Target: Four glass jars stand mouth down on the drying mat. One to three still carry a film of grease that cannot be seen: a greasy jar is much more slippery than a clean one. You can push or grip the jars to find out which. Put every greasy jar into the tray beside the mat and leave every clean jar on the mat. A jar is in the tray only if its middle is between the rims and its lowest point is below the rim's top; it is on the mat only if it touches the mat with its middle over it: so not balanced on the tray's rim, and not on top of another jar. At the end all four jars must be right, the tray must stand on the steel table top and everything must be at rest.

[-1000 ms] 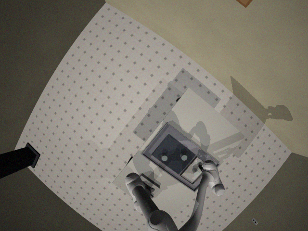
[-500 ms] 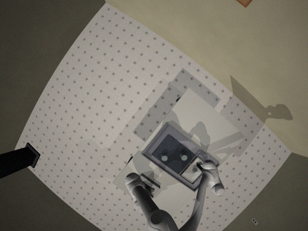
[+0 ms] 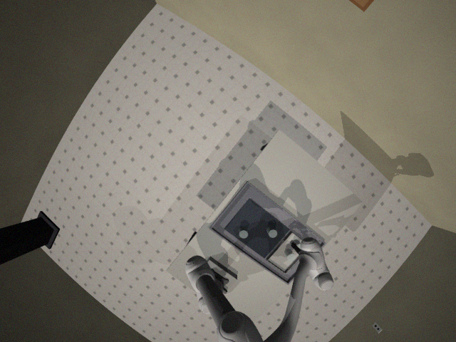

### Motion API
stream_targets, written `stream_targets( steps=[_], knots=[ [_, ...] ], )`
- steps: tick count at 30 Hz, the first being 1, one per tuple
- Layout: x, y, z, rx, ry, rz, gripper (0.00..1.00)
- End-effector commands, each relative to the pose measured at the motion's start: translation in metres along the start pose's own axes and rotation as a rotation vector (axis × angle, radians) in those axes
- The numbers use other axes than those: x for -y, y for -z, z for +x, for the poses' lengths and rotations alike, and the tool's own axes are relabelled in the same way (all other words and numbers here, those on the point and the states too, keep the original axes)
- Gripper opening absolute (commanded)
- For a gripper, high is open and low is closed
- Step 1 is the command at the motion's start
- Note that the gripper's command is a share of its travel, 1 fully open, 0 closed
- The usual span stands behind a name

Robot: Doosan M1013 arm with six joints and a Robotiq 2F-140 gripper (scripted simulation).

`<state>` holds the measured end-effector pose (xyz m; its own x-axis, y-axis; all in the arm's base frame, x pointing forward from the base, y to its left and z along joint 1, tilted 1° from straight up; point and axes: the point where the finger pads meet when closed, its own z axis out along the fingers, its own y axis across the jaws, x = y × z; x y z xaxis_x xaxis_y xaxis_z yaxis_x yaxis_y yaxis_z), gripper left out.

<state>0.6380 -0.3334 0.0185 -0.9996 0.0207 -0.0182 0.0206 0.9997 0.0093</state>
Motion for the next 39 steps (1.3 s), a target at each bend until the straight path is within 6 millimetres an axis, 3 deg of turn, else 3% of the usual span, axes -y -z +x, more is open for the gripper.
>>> stream_targets(
  steps=[1, 29, 39],
  knots=[
    [0.000, 0.004, 0.000, 0.000, 0.000, 0.000, 1.00],
    [0.000, 0.105, 0.000, 0.000, 0.000, 0.000, 1.00],
    [0.000, 0.105, 0.000, 0.000, 0.000, 0.000, 1.00]
  ],
)
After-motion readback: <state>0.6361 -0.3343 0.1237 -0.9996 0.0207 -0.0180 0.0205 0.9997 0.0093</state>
